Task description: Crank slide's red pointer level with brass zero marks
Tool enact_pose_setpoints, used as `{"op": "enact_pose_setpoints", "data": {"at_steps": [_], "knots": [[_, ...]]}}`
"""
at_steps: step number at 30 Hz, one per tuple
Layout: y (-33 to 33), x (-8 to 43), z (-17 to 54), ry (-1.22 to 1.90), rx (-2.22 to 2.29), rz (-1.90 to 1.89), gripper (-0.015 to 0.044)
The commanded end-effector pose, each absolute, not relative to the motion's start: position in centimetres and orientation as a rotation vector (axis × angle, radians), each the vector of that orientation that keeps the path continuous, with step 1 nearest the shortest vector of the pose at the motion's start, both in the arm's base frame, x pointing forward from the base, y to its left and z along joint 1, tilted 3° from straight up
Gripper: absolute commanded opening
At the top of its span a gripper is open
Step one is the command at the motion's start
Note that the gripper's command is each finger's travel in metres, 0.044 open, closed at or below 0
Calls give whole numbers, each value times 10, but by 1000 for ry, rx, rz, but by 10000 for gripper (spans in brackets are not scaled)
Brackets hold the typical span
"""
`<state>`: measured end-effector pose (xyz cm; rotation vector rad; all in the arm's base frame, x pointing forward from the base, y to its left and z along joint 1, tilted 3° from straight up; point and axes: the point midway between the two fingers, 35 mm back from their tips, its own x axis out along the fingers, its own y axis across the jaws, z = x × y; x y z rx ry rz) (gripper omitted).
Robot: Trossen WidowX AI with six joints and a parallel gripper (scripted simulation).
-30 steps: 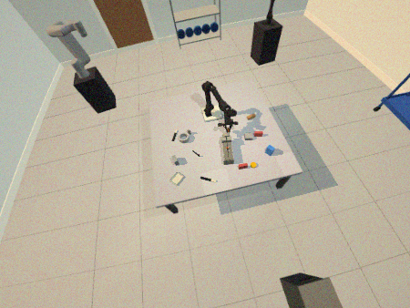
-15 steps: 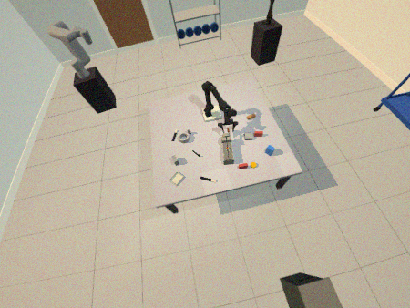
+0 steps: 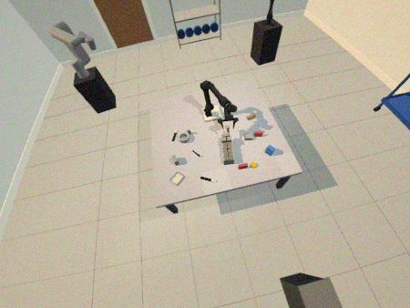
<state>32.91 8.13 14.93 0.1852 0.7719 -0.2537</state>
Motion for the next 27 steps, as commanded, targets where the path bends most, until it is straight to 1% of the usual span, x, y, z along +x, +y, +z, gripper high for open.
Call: {"op": "enact_pose_setpoints", "data": {"at_steps": [1,5,8,18,27], "knots": [[82,330,172,764,192,-245,440],[79,329,197,762,191,-249,440],[78,332,198,770,185,-242,440],[48,380,202,863,104,-106,440],[7,419,207,883,42,38,440]]}}
